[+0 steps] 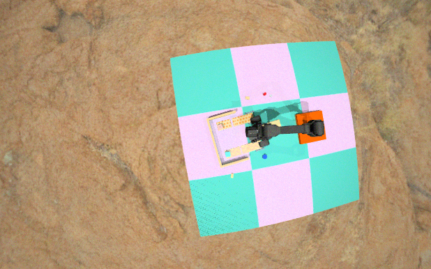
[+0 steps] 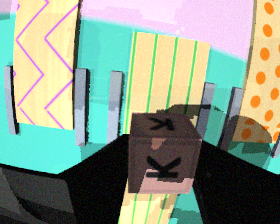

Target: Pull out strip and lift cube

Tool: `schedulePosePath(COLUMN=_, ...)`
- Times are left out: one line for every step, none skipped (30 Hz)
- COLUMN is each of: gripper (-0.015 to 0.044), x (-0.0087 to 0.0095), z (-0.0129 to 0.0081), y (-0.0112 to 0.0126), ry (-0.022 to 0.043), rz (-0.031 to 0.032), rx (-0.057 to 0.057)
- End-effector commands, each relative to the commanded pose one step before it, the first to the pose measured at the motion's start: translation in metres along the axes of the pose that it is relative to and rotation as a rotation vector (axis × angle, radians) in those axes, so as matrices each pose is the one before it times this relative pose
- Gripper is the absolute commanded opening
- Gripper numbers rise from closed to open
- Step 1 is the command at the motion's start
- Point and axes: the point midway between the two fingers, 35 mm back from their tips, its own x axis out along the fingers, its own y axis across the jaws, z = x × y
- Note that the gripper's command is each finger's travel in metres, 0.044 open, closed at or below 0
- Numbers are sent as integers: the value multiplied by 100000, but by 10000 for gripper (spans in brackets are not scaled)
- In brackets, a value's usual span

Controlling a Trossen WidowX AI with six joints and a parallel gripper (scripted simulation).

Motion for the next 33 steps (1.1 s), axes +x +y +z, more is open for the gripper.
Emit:
schedulePosePath(gripper=0, x=-656, z=-1392, y=416, ry=591, rz=-35, rx=419)
schedulePosePath(gripper=0, x=0, z=0, y=0, ry=0, rz=0, rx=0)
schedulePosePath(gripper=0, x=0, z=0, y=0, ry=0, rz=0, rx=0)
schedulePosePath(gripper=0, x=-3, z=-59, y=18, ry=5, rz=2, rx=0)
schedulePosePath(gripper=0, x=-9, z=-178, y=53, ry=15, rz=5, rx=0)
schedulePosePath(gripper=0, x=-13, z=-297, y=88, ry=26, rz=8, rx=0)
schedulePosePath(gripper=0, x=-12, z=-360, y=107, ry=31, rz=9, rx=0)
schedulePosePath(gripper=0, x=-7, z=-362, y=107, ry=31, rz=9, rx=0)
schedulePosePath(gripper=0, x=-2, z=-363, y=108, ry=31, rz=9, rx=0)
schedulePosePath(gripper=0, x=2, z=-365, y=108, ry=31, rz=9, rx=0)
schedulePosePath(gripper=0, x=7, z=-367, y=109, ry=31, rz=9, rx=0)
schedulePosePath(gripper=0, x=11, z=-368, y=109, ry=32, rz=9, rx=0)
schedulePosePath(gripper=0, x=16, z=-369, y=110, ry=32, rz=9, rx=0)
schedulePosePath(gripper=0, x=21, z=-371, y=110, ry=32, rz=9, rx=0)
schedulePosePath(gripper=0, x=25, z=-372, y=110, ry=32, rz=9, rx=0)
schedulePosePath(gripper=0, x=25, z=-310, y=92, ry=27, rz=8, rx=0)
schedulePosePath(gripper=0, x=16, z=-186, y=55, ry=16, rz=5, rx=0)
schedulePosePath(gripper=0, x=6, z=-62, y=18, ry=5, rz=2, rx=0)
schedulePosePath(gripper=0, x=0, z=0, y=0, ry=0, rz=0, rx=0)
schedulePosePath(gripper=0, x=-80, z=6, y=-2, ry=-1, rz=0, rx=0)
schedulePosePath(gripper=0, x=-241, z=15, y=-4, ry=-2, rz=-1, rx=0)
schedulePosePath(gripper=0, x=-403, z=20, y=-6, ry=-3, rz=-1, rx=0)
schedulePosePath(gripper=0, x=-530, z=17, y=-5, ry=-3, rz=-1, rx=0)
schedulePosePath(gripper=0, x=-541, z=7, y=-2, ry=-2, rz=-1, rx=0)
schedulePosePath(gripper=0, x=-543, z=-4, y=1, ry=-1, rz=0, rx=0)
schedulePosePath(gripper=0, x=-536, z=-15, y=4, ry=0, rz=0, rx=0)
schedulePosePath(gripper=0, x=-410, z=-18, y=5, ry=1, rz=0, rx=0)
schedulePosePath(gripper=0, x=-247, z=-14, y=4, ry=1, rz=0, rx=0)
schedulePosePath(gripper=0, x=-82, z=-5, y=2, ry=0, rz=0, rx=0)
schedulePosePath(gripper=0, x=0, z=0, y=0, ry=0, rz=0, rx=0)
schedulePosePath(gripper=0, x=0, z=0, y=0, ry=0, rz=0, rx=0)
schedulePosePath(gripper=0, x=0, z=0, y=0, ry=0, rz=0, rx=0)
schedulePosePath(gripper=0, x=0, z=0, y=0, ry=0, rz=0, rx=0)
